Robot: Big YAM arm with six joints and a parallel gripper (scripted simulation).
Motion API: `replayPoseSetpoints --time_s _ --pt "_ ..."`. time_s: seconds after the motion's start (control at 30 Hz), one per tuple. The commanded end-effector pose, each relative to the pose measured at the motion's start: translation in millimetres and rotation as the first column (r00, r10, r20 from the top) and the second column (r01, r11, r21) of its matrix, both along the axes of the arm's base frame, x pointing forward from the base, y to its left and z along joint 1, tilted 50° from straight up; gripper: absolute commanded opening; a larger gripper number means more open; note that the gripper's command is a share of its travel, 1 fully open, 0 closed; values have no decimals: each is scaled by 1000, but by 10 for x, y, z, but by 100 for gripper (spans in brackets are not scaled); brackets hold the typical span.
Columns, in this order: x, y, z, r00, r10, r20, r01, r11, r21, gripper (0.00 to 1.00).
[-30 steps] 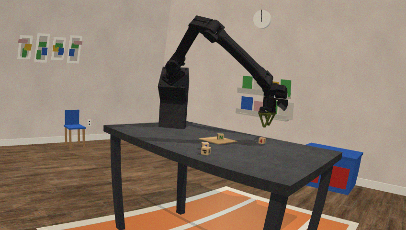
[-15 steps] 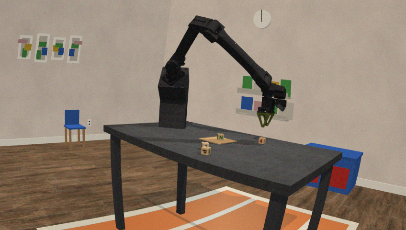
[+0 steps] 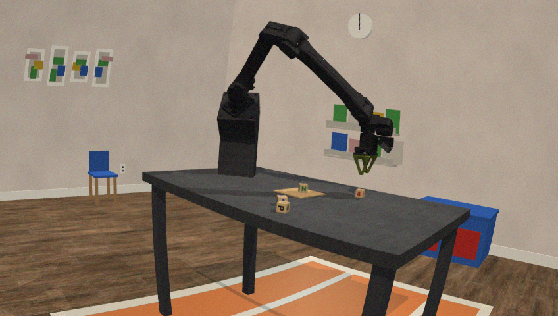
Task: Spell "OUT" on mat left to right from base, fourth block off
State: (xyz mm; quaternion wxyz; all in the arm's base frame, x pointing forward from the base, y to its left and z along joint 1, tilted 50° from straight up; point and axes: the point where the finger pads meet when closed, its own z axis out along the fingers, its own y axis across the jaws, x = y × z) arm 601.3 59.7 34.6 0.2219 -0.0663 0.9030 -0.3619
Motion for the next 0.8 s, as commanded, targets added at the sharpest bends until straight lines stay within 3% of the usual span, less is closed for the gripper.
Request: replayPoseSetpoints --time_s 0.0,0.57,0.77 --pt "111 31 171 998 -10 55 9 1000 23 73" --pt "117 5 149 999 -13 53 12 1000 22 73" --pt "120 -45 25 1000 -8 26 8 1000 10 73"
